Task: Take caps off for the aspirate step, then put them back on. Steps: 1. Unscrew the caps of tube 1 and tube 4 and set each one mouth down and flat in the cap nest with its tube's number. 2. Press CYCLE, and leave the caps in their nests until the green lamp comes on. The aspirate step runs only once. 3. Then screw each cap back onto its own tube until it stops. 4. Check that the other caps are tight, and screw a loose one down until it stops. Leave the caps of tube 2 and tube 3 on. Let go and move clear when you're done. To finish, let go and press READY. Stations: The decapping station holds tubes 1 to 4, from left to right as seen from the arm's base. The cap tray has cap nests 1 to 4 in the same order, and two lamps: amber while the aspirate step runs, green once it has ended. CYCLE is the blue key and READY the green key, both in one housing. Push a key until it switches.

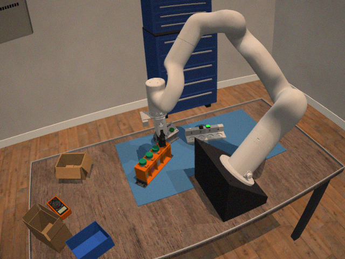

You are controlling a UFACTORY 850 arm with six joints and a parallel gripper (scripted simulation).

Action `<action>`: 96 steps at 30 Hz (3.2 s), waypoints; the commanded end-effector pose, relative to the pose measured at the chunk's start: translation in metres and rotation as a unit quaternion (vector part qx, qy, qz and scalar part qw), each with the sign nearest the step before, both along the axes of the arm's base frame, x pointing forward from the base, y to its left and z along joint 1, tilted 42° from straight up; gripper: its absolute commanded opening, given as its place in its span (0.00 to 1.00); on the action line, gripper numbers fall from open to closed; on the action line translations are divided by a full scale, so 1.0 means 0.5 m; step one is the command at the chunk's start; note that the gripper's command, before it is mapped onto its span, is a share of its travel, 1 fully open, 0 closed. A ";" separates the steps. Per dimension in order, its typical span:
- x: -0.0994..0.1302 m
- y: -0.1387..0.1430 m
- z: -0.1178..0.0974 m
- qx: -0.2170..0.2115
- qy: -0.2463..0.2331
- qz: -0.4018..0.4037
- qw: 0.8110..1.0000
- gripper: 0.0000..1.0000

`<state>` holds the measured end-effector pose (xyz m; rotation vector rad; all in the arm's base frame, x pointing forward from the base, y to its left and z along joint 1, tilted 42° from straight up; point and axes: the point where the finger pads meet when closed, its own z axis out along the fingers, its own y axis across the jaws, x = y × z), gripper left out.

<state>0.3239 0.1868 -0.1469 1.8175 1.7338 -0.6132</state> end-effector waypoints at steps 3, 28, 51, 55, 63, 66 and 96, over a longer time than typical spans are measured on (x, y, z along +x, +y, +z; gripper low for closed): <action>0.003 0.003 0.002 0.001 -0.002 0.000 1.000 0.46; 0.003 0.003 0.002 -0.020 0.292 0.330 0.897 0.46; 0.002 0.003 0.002 -0.033 0.468 0.528 0.708 0.00; 0.002 0.003 0.002 -0.033 0.468 0.528 0.708 0.00; 0.002 0.003 0.002 -0.033 0.468 0.528 0.708 0.00; 0.003 0.003 0.002 -0.030 0.432 0.487 0.759 0.00; 0.003 0.002 0.001 -0.002 0.038 0.045 0.998 0.00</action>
